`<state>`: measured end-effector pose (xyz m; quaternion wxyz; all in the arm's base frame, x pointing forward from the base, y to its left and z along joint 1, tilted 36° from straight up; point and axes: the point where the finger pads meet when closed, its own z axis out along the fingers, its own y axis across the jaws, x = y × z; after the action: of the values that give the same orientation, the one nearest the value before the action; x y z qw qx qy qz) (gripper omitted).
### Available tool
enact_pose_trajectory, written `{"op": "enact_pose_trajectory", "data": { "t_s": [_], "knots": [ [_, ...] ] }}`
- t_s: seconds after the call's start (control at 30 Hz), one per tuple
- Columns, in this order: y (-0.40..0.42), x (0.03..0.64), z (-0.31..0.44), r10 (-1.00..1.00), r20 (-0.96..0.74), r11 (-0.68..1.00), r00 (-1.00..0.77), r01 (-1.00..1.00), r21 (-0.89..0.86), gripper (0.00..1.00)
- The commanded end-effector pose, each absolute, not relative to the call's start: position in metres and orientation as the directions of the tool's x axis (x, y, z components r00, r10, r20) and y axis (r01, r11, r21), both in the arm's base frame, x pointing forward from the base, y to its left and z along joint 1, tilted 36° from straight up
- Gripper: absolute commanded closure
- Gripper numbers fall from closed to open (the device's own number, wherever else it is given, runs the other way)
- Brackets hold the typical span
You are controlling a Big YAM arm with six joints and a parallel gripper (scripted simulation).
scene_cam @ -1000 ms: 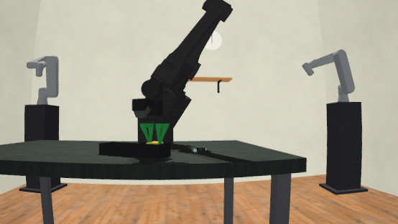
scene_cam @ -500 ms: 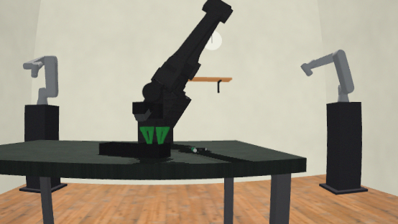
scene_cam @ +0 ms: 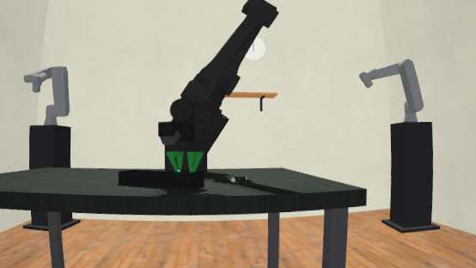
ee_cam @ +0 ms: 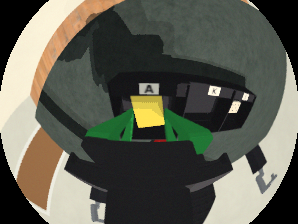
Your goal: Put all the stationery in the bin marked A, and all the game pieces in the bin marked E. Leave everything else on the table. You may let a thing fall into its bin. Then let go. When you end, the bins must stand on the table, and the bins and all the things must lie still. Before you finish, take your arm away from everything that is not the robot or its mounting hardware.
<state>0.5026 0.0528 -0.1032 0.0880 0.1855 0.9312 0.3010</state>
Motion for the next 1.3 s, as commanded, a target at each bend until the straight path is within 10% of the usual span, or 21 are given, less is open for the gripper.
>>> {"op": "enact_pose_trajectory", "data": {
  "t_s": [0.0,1.27],
  "knots": [
    [0.047,0.51,-0.096,0.408,-0.072,0.749,-0.91,0.288,0.597,0.56],
    [0.018,0.494,-0.058,0.415,-0.074,0.747,-0.907,0.293,0.597,0.56]
  ]
}}
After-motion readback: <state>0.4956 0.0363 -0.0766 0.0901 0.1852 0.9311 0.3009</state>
